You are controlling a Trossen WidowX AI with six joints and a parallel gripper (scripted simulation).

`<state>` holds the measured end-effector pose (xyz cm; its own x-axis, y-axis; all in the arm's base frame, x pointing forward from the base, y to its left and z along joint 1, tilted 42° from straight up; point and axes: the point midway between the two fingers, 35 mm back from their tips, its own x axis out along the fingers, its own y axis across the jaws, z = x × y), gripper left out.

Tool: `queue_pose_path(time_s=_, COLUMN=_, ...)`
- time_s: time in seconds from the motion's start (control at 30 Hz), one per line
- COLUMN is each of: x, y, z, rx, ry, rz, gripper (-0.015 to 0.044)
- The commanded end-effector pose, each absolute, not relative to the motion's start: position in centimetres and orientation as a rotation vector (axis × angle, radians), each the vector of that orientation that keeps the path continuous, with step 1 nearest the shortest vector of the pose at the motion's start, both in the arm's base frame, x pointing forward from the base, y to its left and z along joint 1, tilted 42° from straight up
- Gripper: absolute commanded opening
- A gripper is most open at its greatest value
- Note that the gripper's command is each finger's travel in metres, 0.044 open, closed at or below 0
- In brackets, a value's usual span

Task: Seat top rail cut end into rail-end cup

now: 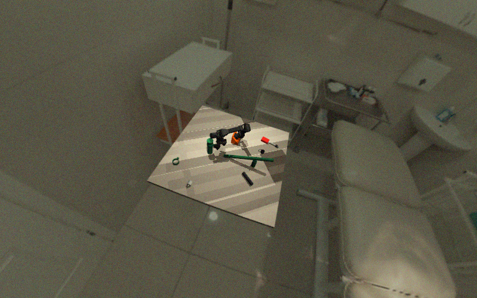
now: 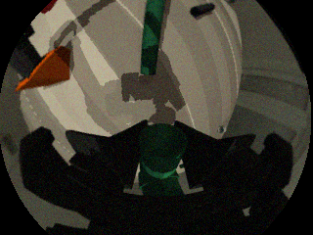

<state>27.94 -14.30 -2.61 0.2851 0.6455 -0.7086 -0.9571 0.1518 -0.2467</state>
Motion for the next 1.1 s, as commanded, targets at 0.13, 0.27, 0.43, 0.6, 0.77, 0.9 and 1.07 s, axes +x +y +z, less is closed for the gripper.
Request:
queue_pose_path(time_s=0.13, x=28.46, y=-14.38, z=-2.54, rx=-0.732, ry=0.532, rz=1.197, gripper=0.0000)
queue_pose_path(time_s=0.27, x=28.55, y=-14.38, z=-2.54, rx=-0.726, ry=0.539, rz=1.193, gripper=0.0000)
queue_pose_path(time_s=0.43, x=28.35, y=-14.38, z=-2.55, rx=-0.740, ry=0.524, rz=1.202, gripper=0.0000)
queue_pose_path(time_s=0.6, x=28.14, y=-14.38, z=-2.56, rx=-0.755, ry=0.506, rz=1.211, gripper=0.0000)
queue_pose_path(time_s=0.77, x=28.06, y=-14.38, z=-2.57, rx=-0.760, ry=0.500, rz=1.215, gripper=0.0000)
queue_pose_path(time_s=0.9, x=28.17, y=-14.31, z=-2.57, rx=-0.752, ry=0.509, rz=1.212, gripper=0.0000)
queue_pose_path(time_s=1.07, x=28.17, y=-14.31, z=-2.57, rx=-0.752, ry=0.509, rz=1.212, gripper=0.0000)
